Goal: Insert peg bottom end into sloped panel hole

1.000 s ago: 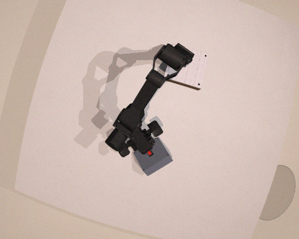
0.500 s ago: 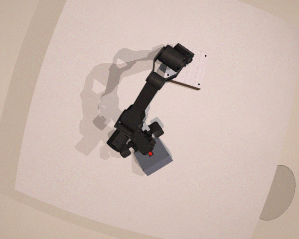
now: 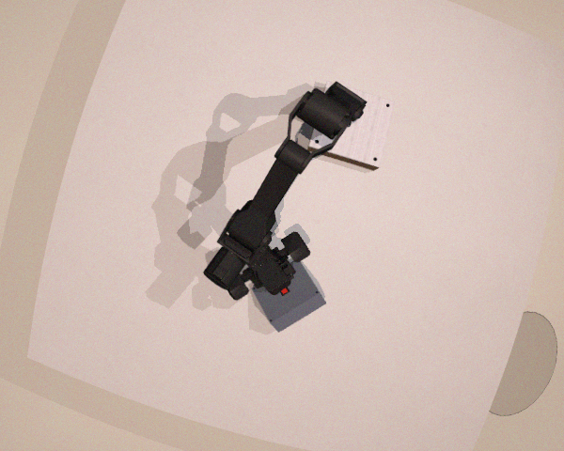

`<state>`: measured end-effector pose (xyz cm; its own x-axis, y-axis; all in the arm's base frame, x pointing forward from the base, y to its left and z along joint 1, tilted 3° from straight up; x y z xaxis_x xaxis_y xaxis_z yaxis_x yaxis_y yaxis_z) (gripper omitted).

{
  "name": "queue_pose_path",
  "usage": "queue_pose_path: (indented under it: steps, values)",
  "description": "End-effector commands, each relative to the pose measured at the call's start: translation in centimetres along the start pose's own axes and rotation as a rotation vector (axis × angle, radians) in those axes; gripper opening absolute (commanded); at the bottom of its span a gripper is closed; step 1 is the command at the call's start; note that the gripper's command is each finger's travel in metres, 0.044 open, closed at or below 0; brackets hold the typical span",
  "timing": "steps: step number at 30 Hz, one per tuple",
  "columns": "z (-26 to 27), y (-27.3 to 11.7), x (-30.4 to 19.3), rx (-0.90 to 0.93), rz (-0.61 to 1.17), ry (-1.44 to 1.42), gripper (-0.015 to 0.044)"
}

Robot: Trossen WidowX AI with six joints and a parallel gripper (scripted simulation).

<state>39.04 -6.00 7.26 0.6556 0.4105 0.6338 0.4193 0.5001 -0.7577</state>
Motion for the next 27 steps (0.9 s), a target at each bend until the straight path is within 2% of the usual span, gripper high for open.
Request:
queue_pose_path:
  steps: [1,27]
  values:
    - [0.0,0.3,-0.1,-0.003,0.004,0.003,0.0]
    - [-0.1,1.5,-0.1,-0.003,0.004,0.003,0.0]
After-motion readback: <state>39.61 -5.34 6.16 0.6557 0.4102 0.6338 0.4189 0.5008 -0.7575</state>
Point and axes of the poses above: the point midway between the two fingers, 35 mm back from their tips, its own y axis out along the fingers, its own z axis across the jaws, x = y × z, the point moved 5 cm from there along -y, back along the fingers, and after that the axes turned 13 degrees about y, right-handed, at the moved point
